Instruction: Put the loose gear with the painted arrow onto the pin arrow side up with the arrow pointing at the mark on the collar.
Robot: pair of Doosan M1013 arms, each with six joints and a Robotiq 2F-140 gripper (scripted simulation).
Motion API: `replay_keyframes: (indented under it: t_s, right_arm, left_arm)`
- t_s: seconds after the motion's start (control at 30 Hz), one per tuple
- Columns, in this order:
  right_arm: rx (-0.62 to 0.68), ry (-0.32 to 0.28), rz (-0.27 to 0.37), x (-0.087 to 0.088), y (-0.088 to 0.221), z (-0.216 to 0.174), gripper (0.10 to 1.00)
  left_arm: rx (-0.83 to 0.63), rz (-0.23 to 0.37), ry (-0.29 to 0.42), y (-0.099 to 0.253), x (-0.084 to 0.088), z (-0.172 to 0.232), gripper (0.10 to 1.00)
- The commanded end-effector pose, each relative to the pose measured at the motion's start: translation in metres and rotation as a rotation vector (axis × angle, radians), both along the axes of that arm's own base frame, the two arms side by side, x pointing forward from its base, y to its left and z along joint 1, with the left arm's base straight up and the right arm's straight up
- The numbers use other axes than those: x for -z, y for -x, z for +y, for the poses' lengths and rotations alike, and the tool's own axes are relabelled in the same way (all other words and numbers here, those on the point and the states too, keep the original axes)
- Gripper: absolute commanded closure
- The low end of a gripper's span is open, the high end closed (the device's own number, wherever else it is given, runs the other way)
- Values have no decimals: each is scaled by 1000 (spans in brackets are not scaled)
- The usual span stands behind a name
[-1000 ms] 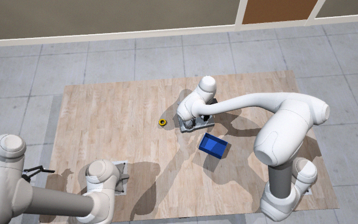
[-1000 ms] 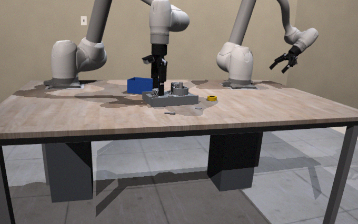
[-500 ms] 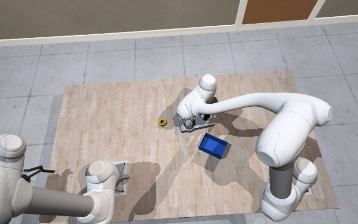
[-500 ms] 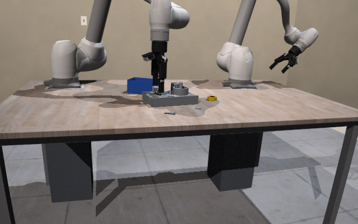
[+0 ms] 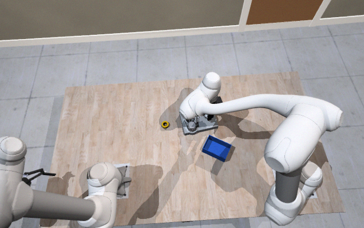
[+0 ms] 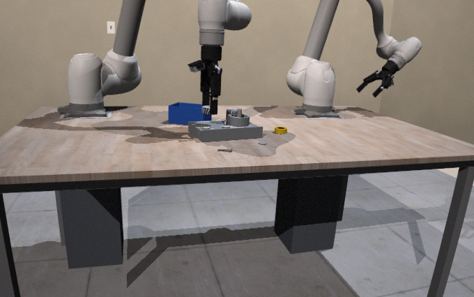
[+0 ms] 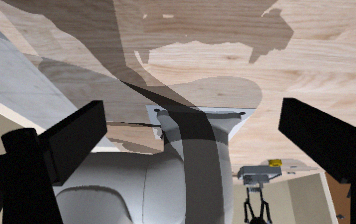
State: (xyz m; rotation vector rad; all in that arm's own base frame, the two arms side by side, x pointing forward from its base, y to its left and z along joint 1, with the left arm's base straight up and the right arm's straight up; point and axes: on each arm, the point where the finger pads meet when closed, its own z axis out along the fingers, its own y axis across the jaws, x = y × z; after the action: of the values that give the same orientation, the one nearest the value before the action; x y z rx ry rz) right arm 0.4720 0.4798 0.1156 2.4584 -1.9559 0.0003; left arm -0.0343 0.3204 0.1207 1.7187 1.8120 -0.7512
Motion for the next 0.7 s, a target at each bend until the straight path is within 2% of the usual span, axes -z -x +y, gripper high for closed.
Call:
replay_keyframes:
  t_s: [0.0,0.43,0.67]
  right_arm:
    - [0,-1,-1,-11,0,0,999]
    - [0,-1,-1,-34,0,0,999]
    - [0,-1,-1,-39,0,0,999]
  left_arm:
    - [0,0,-1,0,0,0,98]
    - [0,0,-1,0,0,0,98]
    - [0,0,-1,0,0,0,98]
